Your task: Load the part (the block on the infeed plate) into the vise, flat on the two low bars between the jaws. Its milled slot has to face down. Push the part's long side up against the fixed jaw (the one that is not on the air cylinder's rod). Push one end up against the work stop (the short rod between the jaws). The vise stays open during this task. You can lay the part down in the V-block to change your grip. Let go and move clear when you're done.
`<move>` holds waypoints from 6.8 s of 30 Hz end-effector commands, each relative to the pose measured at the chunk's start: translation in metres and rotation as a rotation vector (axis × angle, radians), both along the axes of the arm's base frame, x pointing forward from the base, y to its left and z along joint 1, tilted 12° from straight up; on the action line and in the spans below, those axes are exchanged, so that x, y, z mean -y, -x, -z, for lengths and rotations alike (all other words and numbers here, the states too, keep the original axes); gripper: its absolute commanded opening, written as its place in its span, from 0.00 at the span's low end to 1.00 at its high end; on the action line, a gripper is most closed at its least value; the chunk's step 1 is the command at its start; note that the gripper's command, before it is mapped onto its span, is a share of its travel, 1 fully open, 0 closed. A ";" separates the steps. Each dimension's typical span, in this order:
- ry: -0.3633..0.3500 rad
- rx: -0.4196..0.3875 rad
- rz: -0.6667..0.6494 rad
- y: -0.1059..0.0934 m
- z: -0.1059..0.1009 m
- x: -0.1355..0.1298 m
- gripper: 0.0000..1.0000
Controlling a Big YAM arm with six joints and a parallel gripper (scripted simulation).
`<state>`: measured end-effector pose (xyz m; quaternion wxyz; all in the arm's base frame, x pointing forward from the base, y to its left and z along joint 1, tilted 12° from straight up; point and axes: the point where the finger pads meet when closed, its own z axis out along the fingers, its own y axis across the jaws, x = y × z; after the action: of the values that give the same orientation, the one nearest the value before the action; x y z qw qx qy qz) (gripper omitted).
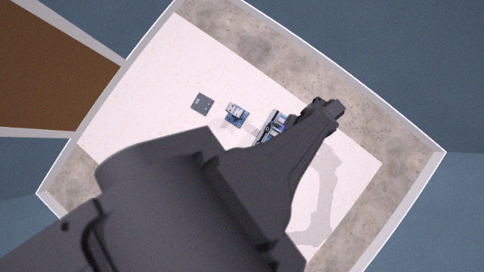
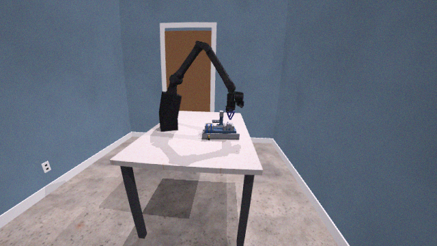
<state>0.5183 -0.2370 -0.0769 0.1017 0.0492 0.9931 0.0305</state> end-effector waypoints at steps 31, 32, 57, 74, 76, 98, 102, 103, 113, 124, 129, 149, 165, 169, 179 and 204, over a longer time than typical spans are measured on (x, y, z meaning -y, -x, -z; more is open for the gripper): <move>0.002 0.003 -0.008 0.005 -0.018 0.006 0.00; 0.002 0.003 -0.008 0.005 -0.018 0.006 0.00; 0.007 0.012 -0.003 0.002 -0.014 0.054 0.00; 0.000 -0.002 -0.009 0.009 -0.007 0.049 0.00; 0.000 -0.002 -0.015 0.007 -0.007 0.046 0.00; 0.001 -0.001 -0.015 0.007 -0.007 0.046 0.00; 0.005 0.006 -0.016 0.004 -0.007 0.047 0.00; 0.007 0.009 -0.017 0.002 -0.008 0.047 0.00; 0.021 0.030 -0.025 -0.010 -0.007 0.049 0.00; 0.018 0.029 -0.017 -0.015 0.009 0.045 0.00; 0.017 0.028 -0.009 -0.015 0.014 0.046 0.00; 0.013 0.022 -0.008 -0.020 0.036 0.043 0.00; 0.012 0.019 -0.007 -0.018 0.039 0.043 0.00; 0.012 0.019 -0.007 -0.018 0.039 0.043 0.00; 0.011 0.019 -0.007 -0.018 0.039 0.043 0.00; 0.008 0.013 -0.008 -0.016 0.041 0.040 0.00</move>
<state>0.5192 -0.2778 -0.1150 0.1017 0.0441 0.9933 0.0310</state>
